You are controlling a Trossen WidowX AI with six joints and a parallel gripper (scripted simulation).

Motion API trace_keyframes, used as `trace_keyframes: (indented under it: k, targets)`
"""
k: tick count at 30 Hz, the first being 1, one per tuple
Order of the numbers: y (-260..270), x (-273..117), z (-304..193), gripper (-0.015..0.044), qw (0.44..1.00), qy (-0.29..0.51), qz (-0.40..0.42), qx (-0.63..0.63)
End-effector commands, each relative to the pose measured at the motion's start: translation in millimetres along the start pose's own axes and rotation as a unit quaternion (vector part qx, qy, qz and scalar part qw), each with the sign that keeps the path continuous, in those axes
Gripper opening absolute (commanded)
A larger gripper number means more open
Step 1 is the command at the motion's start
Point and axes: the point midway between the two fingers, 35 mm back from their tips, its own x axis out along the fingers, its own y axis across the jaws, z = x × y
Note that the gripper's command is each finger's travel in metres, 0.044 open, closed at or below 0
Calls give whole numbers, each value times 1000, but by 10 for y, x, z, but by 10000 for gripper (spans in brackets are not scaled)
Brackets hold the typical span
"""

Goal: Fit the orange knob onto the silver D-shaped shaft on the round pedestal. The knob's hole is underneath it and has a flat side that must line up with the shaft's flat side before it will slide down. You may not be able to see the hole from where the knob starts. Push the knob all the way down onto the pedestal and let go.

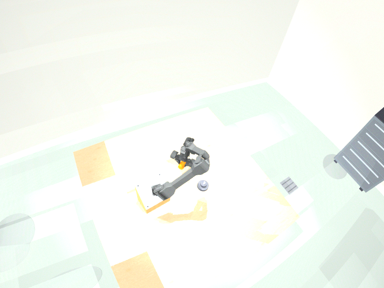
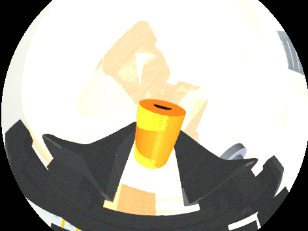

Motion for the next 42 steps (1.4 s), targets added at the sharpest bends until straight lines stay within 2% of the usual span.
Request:
trace_keyframes:
  k: [1,10,24,32,42]
  targets:
    - [10,-8,3,180,997,0,3,72]
    - [10,-8,3,180,994,0,3,109]
    - [10,-8,3,180,940,0,3,341]
    - [10,-8,3,180,932,1,3,363]
    - [10,-8,3,180,856,1,3,517]
